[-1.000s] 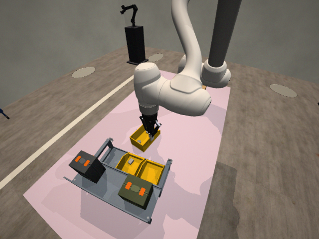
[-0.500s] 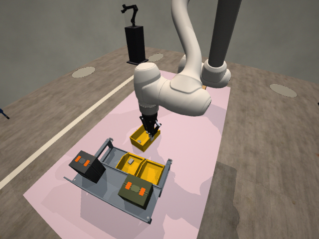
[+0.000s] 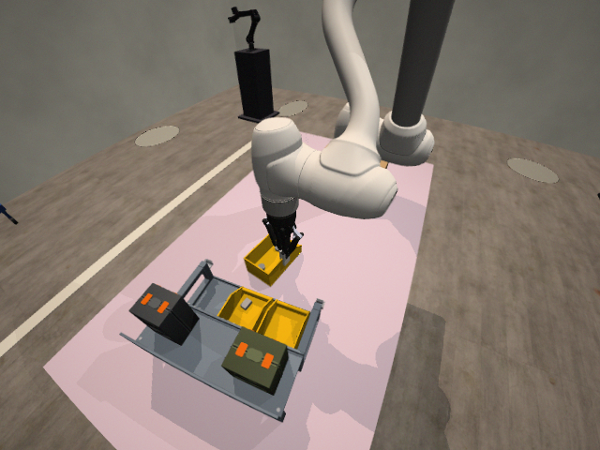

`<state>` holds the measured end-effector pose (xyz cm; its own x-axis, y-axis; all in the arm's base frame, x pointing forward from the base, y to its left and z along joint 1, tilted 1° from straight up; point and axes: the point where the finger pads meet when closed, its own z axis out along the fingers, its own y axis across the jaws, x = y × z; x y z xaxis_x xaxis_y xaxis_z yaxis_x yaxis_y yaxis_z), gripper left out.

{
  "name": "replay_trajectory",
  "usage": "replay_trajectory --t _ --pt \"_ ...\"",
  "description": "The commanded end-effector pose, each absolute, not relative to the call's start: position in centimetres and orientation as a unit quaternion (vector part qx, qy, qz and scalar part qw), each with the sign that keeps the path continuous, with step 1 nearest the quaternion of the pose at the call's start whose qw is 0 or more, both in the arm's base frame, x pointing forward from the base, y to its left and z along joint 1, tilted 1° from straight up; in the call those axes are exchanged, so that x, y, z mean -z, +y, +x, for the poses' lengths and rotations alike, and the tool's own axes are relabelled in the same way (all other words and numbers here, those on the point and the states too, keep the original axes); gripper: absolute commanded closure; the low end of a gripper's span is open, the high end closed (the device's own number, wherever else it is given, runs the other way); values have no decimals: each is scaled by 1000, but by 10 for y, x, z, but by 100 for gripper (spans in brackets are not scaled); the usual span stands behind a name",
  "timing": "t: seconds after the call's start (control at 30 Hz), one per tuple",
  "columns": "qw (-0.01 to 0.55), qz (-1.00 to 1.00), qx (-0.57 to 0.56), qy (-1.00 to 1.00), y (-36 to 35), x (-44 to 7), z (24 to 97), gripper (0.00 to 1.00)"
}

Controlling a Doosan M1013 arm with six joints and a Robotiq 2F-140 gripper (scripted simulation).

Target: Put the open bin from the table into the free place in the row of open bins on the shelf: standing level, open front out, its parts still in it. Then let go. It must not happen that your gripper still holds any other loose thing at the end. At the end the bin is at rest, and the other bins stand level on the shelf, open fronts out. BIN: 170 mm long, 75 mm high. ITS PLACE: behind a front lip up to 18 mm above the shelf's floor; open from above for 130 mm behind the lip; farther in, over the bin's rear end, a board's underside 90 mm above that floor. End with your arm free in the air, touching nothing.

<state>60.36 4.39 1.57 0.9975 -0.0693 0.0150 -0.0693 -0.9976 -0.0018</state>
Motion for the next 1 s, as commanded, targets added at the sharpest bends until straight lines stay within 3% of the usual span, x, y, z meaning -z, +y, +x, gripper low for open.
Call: replay_trajectory --t 0.0,0.97 --pt "1 -999 8 35 44 -16 604 100" --pt "1 -999 8 35 44 -42 603 100"
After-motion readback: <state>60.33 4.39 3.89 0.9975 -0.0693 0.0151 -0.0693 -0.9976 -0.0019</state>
